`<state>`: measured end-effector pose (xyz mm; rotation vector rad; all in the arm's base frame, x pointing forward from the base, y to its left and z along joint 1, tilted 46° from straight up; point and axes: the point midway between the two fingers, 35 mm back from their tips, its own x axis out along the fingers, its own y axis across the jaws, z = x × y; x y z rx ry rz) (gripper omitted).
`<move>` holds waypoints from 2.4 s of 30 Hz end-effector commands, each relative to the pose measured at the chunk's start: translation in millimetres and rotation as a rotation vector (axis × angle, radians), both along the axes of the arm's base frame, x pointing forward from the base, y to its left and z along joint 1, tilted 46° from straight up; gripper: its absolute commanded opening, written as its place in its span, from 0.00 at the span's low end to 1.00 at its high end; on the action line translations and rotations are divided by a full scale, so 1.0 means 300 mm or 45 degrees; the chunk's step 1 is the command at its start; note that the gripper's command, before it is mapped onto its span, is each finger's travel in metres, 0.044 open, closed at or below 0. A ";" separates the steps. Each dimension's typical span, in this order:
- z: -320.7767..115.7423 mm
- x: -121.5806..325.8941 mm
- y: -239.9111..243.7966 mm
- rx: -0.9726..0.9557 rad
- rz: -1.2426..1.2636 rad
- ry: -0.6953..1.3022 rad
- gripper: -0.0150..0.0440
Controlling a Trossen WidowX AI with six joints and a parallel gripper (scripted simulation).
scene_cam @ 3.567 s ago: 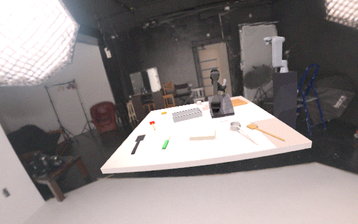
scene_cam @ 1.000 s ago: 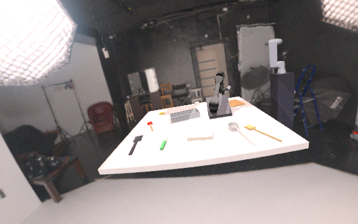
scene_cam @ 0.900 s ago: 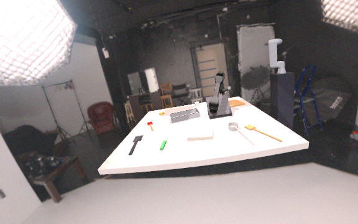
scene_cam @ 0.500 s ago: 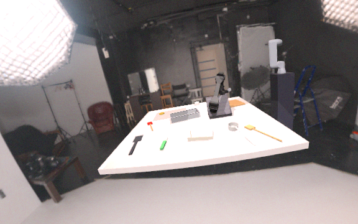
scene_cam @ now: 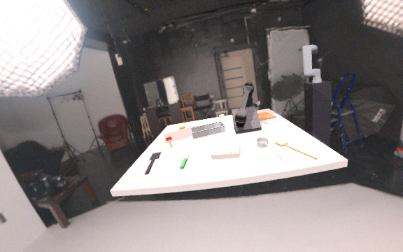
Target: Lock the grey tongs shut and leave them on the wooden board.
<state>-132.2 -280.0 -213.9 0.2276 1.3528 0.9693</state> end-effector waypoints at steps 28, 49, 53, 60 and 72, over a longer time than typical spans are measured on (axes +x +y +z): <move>-0.042 -0.001 0.057 -0.001 -0.006 -0.002 0.53; 0.085 0.204 -0.044 -0.021 0.011 -0.008 1.00; 0.202 0.397 -0.088 -0.016 0.006 -0.016 1.00; 0.282 0.526 -0.095 -0.005 0.002 -0.020 1.00; 0.382 0.538 -0.181 0.002 0.005 -0.021 1.00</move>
